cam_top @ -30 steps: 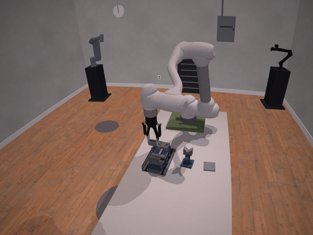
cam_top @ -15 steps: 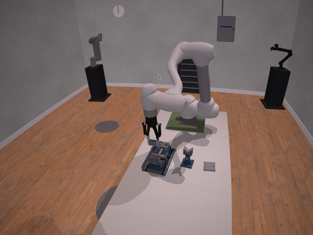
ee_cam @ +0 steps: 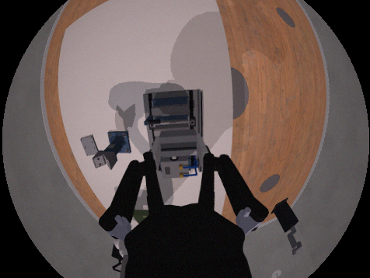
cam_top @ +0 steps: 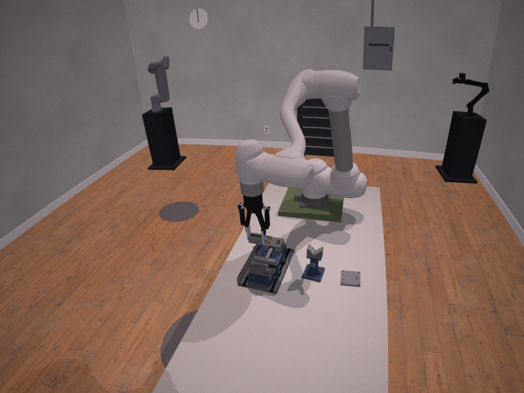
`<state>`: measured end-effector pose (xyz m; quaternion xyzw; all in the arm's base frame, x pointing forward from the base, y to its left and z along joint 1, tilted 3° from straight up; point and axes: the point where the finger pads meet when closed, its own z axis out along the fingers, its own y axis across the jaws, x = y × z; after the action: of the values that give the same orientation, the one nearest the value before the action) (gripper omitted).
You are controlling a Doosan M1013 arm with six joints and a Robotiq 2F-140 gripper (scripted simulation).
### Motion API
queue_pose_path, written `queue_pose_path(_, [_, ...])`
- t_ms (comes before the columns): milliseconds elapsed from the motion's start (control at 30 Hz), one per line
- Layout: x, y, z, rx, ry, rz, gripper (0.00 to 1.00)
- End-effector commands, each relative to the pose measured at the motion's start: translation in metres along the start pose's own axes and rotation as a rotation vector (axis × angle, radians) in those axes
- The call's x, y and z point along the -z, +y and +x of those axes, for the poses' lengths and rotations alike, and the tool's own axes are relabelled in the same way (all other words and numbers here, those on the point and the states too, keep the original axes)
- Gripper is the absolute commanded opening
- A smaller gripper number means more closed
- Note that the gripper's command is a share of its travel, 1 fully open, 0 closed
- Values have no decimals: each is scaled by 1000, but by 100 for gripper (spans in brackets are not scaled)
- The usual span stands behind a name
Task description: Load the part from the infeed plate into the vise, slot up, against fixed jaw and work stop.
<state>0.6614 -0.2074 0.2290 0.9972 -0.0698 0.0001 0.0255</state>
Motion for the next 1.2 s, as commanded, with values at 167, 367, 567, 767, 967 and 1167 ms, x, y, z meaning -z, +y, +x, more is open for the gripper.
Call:
queue_pose_path(167, [0,0,0,0,0,0,0])
queue_pose_path(367, [-1,0,0,1,0,0,0])
queue_pose_path(567, [-3,0,0,3,0,0,0])
queue_pose_path(767, [-8,0,0,4,0,0,0])
queue_pose_path(967, [-15,0,0,4,0,0,0])
queue_pose_path(1167, [-21,0,0,4,0,0,0])
